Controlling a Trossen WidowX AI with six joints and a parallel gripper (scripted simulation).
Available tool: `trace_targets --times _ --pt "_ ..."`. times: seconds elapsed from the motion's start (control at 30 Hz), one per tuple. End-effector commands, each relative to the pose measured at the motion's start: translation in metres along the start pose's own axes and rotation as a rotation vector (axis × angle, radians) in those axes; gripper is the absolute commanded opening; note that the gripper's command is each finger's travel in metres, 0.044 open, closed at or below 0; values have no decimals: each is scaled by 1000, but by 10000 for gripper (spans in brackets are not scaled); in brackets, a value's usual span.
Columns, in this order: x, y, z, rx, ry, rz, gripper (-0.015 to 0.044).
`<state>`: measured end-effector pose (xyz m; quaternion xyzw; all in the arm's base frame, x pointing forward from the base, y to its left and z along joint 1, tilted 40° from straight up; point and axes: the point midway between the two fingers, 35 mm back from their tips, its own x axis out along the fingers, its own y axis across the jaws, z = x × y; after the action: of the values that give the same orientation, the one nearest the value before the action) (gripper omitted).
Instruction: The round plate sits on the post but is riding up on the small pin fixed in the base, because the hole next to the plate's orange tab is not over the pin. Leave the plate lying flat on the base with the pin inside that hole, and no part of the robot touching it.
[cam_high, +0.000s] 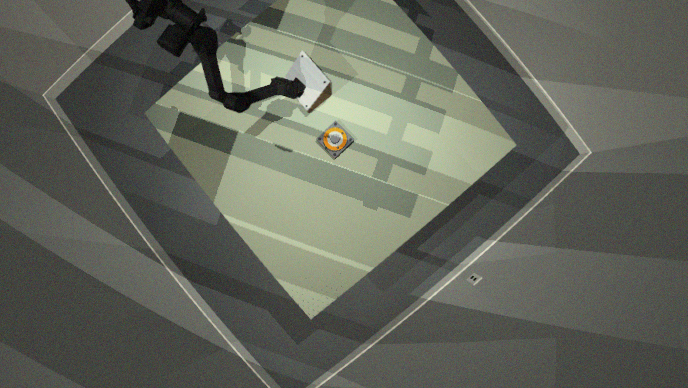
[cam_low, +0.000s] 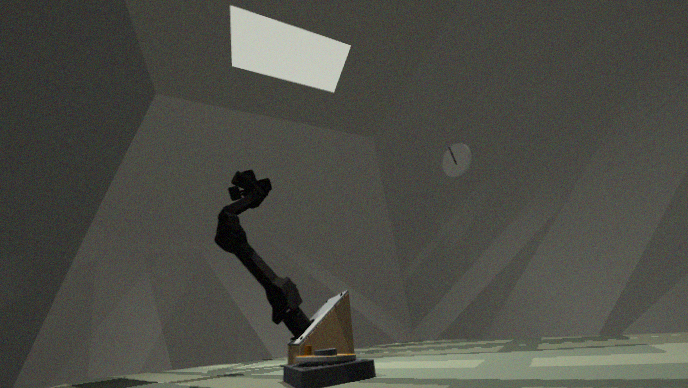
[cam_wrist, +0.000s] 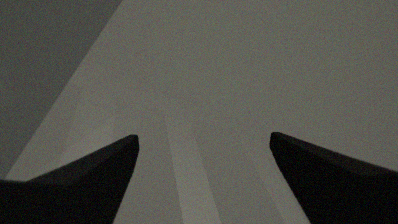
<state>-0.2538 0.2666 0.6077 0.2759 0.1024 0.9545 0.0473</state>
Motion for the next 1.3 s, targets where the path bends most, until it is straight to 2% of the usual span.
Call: trace_targets --times 0.0,0.13,0.3,0.47,0.57,0.63,0.77,0.83,0.87,1.03,1.1,1.17,1.27 --pt "-2 -4 -1 8 5 -13 374" --pt "-43 -86 -10 92 20 -293 269" --pt "-89 -147 -10 128 -9 -534 138" --pt "-184 -219 -7 183 -75 -893 6" --pt "-227 -241 -8 203 -100 -1037 0" --pt "-279 -260 -11 225 -123 -1207 0" --pt "-359 -275 -19 263 -153 -1454 0" --pt "-384 -277 -23 277 -161 -1530 0" --pt "-414 -277 -28 296 -170 -1623 0" --pt "-516 -260 -49 375 -192 -1939 0" --pt "-538 -253 -55 396 -194 -2009 0" --pt "-586 -231 -70 453 -196 -2171 0" --pt "-635 -200 -89 529 -191 -2347 0"
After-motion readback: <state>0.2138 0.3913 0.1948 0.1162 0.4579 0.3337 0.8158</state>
